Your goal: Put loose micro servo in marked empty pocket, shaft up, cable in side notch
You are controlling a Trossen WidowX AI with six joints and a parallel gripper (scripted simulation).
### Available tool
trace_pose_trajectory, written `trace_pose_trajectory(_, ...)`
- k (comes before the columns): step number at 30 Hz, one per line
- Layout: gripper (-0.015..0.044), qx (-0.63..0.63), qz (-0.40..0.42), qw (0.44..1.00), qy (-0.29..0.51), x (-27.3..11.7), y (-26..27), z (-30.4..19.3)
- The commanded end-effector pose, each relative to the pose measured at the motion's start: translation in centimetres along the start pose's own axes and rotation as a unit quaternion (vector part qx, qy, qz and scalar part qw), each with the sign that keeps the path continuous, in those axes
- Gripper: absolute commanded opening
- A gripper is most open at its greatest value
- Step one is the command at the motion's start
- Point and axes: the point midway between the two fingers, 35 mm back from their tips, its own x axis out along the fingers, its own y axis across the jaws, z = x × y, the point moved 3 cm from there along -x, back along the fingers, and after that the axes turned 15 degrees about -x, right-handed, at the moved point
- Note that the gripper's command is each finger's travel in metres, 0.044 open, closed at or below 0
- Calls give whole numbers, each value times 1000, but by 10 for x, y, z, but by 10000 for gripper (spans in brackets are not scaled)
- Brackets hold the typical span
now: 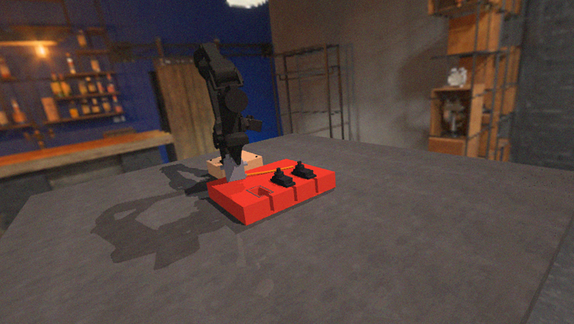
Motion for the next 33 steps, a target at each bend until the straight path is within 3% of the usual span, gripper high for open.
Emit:
trace_pose_trajectory(1, 0, -2, -2, 1000, -2, -10, -1, 0)
trace_pose_trajectory(5, 0, -2, -2, 1000, -2, -28, 4, 1)
trace_pose_trajectory(16, 0, -2, -2, 1000, -2, -29, 5, 2)
trace_pose_trajectory(33, 0, -2, -4, 1000, -2, -29, -40, -3)
